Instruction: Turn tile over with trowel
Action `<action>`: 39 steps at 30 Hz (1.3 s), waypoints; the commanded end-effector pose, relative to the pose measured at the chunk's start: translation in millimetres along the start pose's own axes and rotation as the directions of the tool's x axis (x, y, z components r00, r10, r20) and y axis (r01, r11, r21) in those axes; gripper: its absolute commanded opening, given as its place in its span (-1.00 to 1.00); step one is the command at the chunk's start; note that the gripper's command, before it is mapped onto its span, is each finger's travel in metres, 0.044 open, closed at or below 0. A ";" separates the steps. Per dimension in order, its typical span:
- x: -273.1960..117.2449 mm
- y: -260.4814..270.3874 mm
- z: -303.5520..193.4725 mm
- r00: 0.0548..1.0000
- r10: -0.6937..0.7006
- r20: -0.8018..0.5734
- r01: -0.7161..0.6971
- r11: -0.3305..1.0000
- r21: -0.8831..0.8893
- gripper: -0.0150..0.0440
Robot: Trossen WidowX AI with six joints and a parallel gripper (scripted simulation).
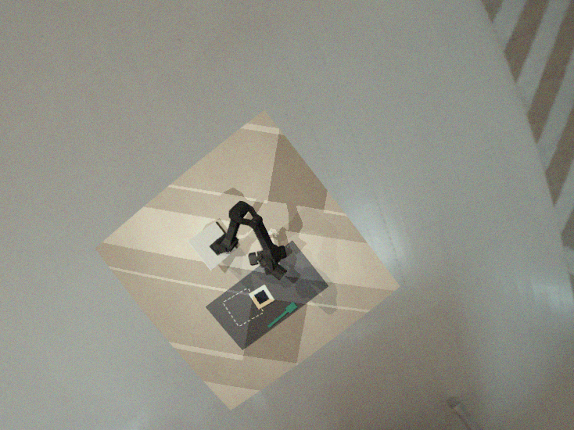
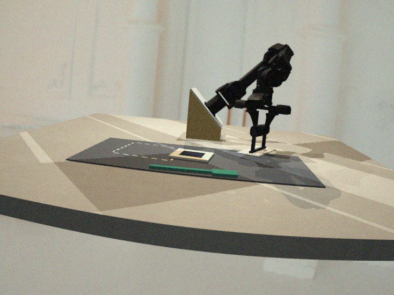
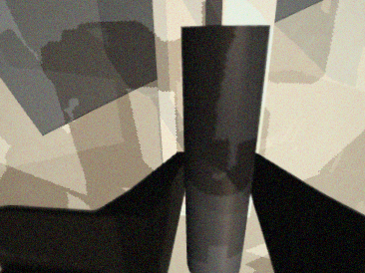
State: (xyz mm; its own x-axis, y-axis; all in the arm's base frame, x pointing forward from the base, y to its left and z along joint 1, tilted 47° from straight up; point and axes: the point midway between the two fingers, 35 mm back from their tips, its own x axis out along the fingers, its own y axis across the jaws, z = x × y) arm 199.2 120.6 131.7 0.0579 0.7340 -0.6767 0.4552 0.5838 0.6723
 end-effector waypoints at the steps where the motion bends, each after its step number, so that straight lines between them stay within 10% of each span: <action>1: 0.1 0.0 0.8 1.000 -0.001 0.004 0.001 1.000 -0.005 -0.05; 19: 0.1 0.0 0.8 1.000 -0.001 0.004 0.003 0.867 -0.498 -0.05; 39: 0.1 0.0 0.8 1.000 -0.001 0.004 0.004 0.438 -0.899 -0.05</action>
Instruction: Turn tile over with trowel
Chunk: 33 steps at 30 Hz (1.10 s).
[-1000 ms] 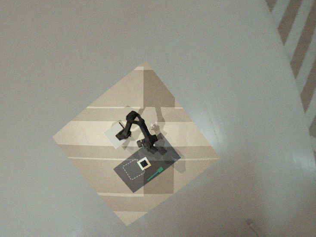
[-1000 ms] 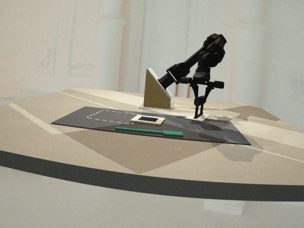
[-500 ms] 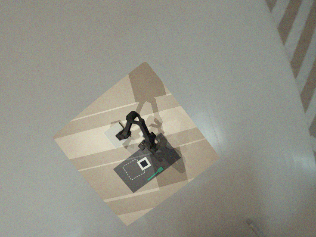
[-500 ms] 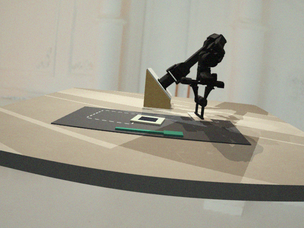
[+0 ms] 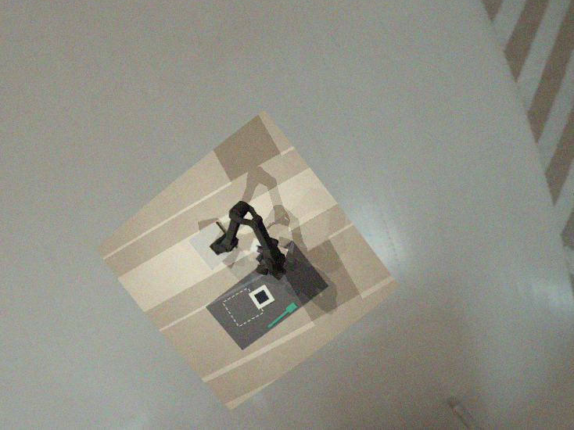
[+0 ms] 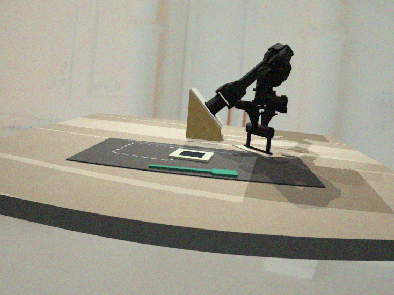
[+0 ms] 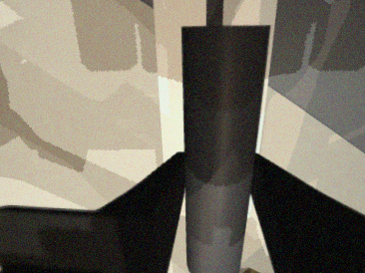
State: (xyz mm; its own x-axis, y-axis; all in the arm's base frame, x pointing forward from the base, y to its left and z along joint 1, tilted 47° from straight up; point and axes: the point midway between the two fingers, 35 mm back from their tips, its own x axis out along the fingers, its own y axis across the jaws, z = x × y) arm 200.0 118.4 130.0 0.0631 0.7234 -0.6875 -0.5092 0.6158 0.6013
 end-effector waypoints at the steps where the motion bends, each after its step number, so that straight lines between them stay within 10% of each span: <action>1: 0.4 2.1 1.1 1.000 0.011 0.005 -0.011 0.991 -0.137 -0.05; 12: 0.4 2.1 1.1 1.000 0.011 0.005 -0.010 0.978 -0.210 -0.05; 18: 0.4 2.1 1.1 1.000 0.011 0.005 -0.010 0.978 -0.210 0.42; 33: 0.4 2.1 1.1 1.000 0.011 0.005 -0.010 0.978 -0.210 0.42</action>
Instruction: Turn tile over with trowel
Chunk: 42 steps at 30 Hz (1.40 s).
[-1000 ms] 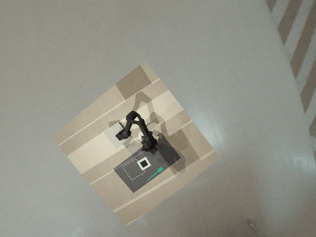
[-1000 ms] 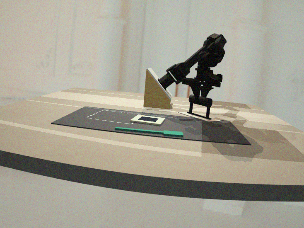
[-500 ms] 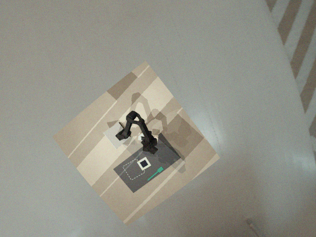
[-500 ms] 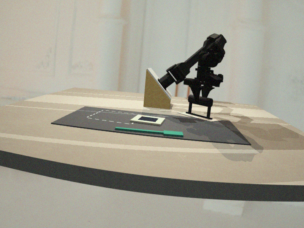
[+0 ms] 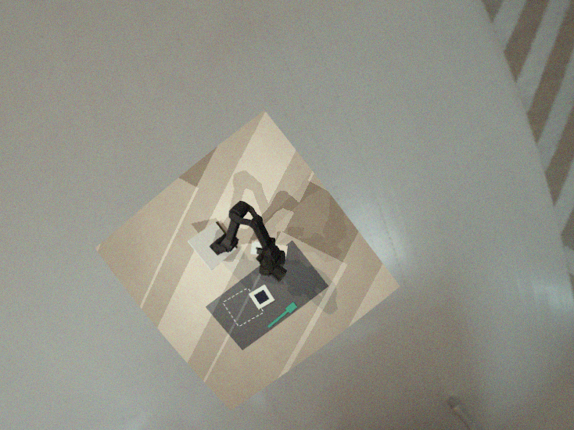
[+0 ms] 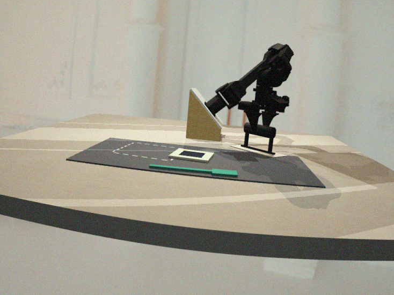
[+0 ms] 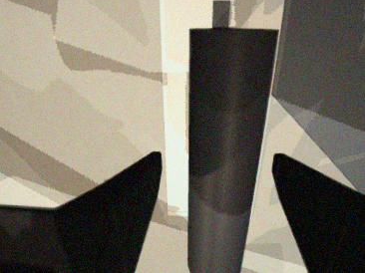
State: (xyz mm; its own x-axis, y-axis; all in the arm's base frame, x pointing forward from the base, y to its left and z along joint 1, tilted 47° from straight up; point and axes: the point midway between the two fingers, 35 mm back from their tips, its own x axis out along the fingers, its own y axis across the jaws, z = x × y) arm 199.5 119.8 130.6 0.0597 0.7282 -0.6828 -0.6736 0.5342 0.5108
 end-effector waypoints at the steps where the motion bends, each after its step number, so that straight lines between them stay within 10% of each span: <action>1: -0.1 0.4 0.9 1.000 0.003 0.005 -0.003 1.000 -0.007 0.42; 10: -44.9 0.5 0.4 1.000 0.004 0.004 -0.004 1.000 -0.006 0.42; 42: -5.5 -2.4 -0.3 1.000 0.002 0.004 -0.002 1.000 0.017 0.42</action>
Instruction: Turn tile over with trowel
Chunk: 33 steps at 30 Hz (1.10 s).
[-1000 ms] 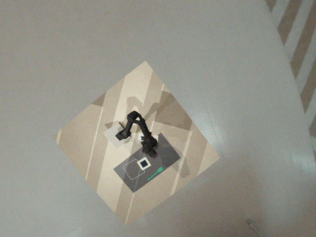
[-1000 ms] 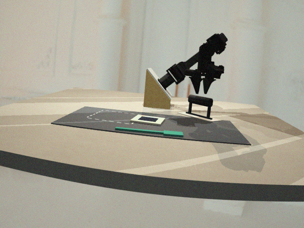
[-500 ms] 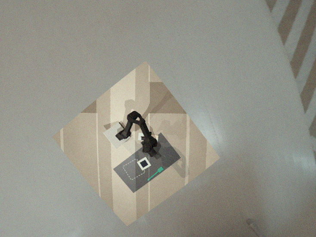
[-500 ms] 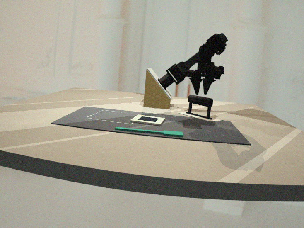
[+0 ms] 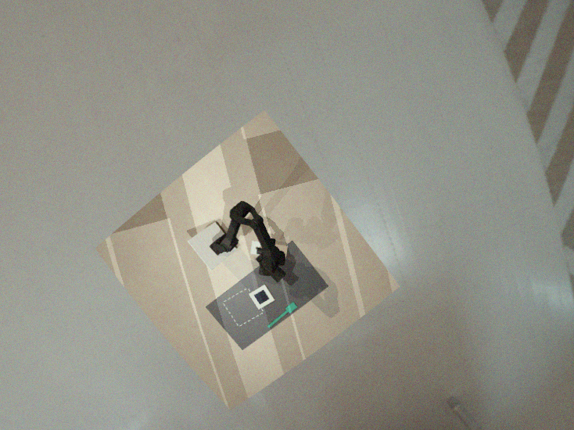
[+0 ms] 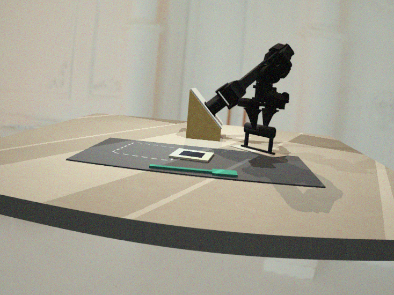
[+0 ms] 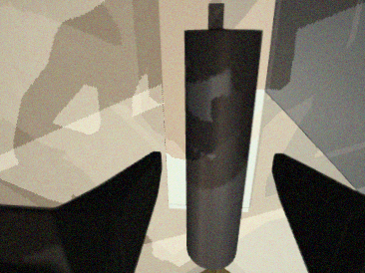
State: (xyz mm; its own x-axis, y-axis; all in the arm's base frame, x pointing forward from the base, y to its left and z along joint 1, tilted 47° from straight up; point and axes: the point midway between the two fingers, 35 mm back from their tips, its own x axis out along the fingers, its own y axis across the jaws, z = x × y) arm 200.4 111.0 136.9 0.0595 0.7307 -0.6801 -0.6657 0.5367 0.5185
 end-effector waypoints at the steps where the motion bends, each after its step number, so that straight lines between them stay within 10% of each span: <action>1: 6.7 -0.2 -0.5 1.000 -0.001 0.002 0.001 1.000 0.007 0.42; 11: 10.6 0.0 -0.7 1.000 0.000 0.003 0.000 1.000 0.009 -0.04; 33: 10.6 0.0 -0.7 1.000 0.000 0.003 0.000 1.000 0.005 -0.05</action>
State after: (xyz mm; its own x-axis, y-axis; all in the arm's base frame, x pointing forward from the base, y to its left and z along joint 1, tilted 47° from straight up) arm 200.2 118.4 129.4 0.0596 0.7321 -0.6786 -0.6590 0.5395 0.5241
